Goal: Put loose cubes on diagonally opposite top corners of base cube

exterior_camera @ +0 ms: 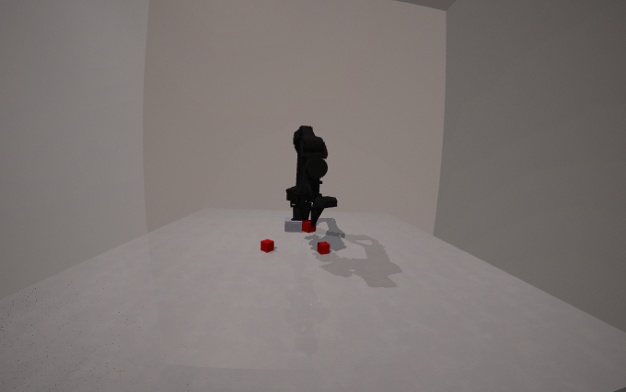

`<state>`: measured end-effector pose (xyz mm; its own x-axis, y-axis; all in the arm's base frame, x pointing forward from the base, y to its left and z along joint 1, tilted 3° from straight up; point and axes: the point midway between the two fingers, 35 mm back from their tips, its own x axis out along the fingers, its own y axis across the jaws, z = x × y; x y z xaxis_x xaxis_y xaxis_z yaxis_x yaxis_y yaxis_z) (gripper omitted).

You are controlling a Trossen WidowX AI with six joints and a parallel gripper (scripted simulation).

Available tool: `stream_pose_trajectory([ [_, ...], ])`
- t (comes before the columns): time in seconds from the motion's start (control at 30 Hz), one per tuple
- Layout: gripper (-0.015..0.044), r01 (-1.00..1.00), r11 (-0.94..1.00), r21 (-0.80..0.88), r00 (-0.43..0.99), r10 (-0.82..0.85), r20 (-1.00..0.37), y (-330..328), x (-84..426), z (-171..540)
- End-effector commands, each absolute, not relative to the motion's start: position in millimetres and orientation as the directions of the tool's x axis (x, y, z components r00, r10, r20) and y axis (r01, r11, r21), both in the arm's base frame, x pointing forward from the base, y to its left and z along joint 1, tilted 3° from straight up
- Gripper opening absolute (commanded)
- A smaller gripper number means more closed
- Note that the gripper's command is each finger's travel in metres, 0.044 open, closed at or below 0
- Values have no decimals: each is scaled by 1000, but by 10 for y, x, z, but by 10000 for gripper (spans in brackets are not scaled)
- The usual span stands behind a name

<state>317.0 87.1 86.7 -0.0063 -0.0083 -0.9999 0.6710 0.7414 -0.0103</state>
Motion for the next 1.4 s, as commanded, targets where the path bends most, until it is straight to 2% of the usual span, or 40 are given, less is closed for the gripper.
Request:
stream_pose_trajectory([
  [0.0,105,584,811,-15,-16,-7,-1000,986,3106,781],
  [0.43,105,305,952,-10,-18,-4,-1000,1312,2944,619],
  [1.37,105,298,955,-10,-18,-4,-1000,1314,2936,347],
])
